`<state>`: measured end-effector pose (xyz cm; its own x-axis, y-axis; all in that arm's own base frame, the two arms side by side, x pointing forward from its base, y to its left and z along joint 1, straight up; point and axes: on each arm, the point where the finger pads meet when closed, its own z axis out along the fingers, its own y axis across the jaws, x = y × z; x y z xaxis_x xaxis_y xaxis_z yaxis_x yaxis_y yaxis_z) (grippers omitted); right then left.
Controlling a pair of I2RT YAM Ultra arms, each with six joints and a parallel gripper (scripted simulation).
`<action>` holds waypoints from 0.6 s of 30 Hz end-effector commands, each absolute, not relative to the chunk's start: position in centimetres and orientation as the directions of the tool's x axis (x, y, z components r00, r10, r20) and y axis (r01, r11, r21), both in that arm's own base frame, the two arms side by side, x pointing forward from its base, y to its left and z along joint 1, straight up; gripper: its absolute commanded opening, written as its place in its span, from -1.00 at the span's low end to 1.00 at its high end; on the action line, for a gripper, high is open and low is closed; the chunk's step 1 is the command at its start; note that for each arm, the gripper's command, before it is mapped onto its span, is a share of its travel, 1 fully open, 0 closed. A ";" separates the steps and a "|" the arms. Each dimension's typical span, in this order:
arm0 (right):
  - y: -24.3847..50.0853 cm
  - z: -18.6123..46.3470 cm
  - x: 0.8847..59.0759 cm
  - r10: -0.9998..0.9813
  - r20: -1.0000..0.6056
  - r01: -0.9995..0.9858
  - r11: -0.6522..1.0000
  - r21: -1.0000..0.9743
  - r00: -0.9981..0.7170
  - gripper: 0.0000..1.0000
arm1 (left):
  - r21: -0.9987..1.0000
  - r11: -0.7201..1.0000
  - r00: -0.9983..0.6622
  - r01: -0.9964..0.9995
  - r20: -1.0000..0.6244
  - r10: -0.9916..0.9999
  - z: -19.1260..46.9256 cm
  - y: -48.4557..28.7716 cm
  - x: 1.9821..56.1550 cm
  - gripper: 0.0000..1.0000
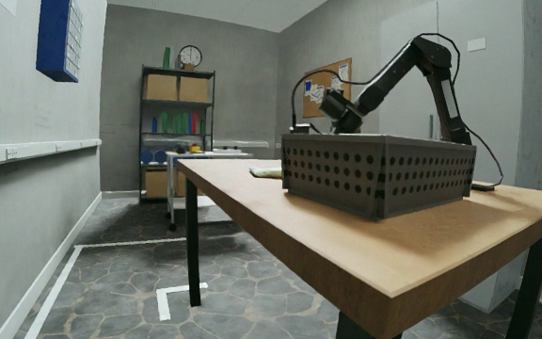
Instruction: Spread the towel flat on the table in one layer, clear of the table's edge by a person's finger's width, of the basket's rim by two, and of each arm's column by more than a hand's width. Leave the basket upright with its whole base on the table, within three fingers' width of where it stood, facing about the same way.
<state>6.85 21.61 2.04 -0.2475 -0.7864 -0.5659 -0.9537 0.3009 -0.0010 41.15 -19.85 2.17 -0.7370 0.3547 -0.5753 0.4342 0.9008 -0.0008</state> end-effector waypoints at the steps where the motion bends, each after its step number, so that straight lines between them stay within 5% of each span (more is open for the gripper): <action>1: 22.6 4.1 6.8 -0.763 -0.602 -0.956 0.292 0.002 -0.234 -0.34 | 0.002 0.900 -0.715 0.436 -0.607 0.348 4.7 -20.2 41.8 -0.34; 2: 22.6 4.8 6.8 -0.763 -0.602 -0.956 0.292 0.002 -0.234 0.08 | 0.002 0.900 -0.715 0.436 -0.607 0.348 5.4 -20.2 41.8 0.08; 6: 22.6 4.8 6.8 -0.763 -0.602 -0.956 0.292 0.002 -0.234 0.08 | 0.002 0.900 -0.715 0.436 -0.607 0.348 5.4 -20.2 41.8 0.08; 7: 22.6 5.1 6.8 -0.763 -0.602 -0.956 0.292 0.002 -0.234 0.28 | 0.002 0.900 -0.715 0.436 -0.607 0.348 5.7 -20.2 41.7 0.28; 18: 22.4 10.1 6.8 -0.763 -0.602 -0.956 0.292 0.002 -0.234 0.28 | 0.002 0.900 -0.715 0.436 -0.607 0.348 10.7 -20.1 41.5 0.28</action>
